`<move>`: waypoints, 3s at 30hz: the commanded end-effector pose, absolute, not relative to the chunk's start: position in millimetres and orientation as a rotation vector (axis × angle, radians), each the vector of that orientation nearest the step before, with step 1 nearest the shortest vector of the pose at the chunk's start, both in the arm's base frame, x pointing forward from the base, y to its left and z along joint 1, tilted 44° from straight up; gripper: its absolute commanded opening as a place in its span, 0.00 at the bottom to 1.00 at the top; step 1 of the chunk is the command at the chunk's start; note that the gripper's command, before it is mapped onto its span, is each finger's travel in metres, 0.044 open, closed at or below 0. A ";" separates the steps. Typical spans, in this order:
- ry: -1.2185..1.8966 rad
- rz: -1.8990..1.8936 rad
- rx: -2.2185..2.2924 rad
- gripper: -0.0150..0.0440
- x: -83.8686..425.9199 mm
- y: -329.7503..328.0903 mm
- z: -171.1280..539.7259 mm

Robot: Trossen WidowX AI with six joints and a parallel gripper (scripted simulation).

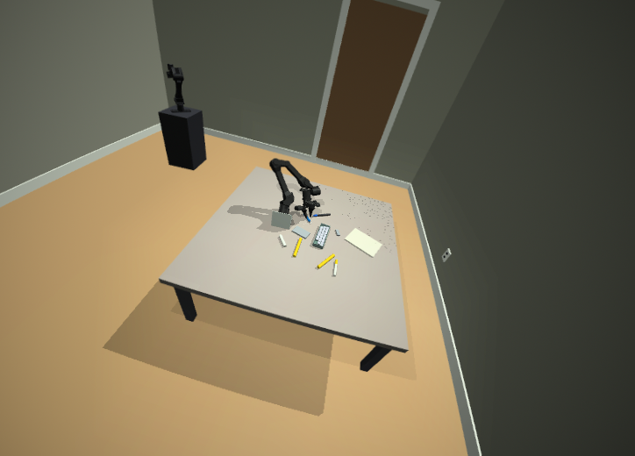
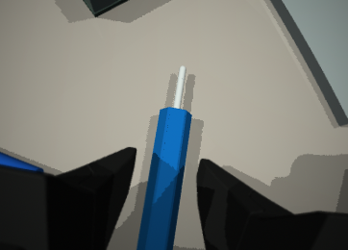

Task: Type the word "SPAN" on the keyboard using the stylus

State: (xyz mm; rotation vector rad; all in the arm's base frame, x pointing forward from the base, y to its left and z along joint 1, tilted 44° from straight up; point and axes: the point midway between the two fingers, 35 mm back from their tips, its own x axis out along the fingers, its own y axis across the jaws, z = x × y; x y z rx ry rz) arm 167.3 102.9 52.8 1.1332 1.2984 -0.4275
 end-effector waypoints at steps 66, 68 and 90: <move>1.338 -0.257 0.690 0.25 195.8 64.6 86.9; 1.345 -0.229 0.624 0.25 200.0 62.6 88.0; 1.443 0.117 -0.102 0.25 246.7 38.0 92.8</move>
